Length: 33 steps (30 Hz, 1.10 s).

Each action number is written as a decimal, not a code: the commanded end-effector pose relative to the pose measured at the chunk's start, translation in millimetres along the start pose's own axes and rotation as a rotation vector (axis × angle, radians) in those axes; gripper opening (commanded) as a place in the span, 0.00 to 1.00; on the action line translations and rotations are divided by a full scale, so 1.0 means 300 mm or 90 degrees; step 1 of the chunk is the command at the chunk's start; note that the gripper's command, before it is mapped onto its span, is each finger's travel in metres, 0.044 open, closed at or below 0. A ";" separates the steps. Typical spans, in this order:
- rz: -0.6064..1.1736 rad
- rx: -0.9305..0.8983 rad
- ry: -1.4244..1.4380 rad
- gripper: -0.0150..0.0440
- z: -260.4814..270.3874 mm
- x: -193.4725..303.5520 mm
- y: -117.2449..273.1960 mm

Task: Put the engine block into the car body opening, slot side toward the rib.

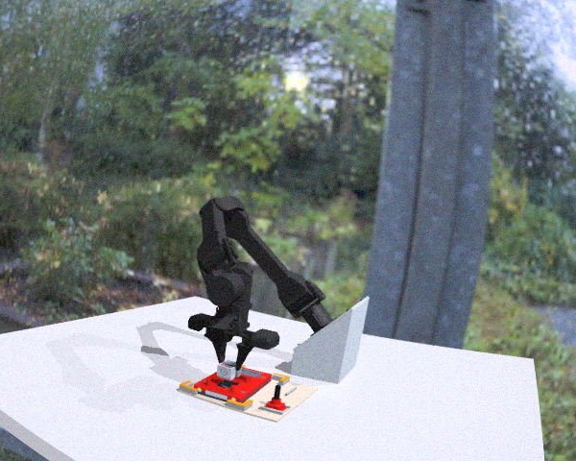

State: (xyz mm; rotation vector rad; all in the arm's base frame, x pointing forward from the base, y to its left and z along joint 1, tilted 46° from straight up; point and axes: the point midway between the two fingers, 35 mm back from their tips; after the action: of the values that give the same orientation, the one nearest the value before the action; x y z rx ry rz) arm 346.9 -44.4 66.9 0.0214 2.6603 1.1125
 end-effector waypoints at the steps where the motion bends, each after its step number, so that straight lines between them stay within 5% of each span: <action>1: -0.002 0.001 -0.017 0.52 -0.003 -0.003 0.001; 16: -0.002 0.002 0.164 0.52 -0.004 -0.003 0.001; 33: -0.002 0.001 -0.058 0.52 -0.003 -0.004 0.001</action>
State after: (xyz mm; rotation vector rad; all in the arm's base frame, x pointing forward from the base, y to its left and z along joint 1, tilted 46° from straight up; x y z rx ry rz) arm 347.4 -44.5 67.5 0.0406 2.6249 1.1000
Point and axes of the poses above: the point midway between the two fingers, 35 mm back from their tips, its own y axis back along the fingers, its own z axis across the jaws, x = y × z, and after that the axes turned 15 degrees about -y, right-handed
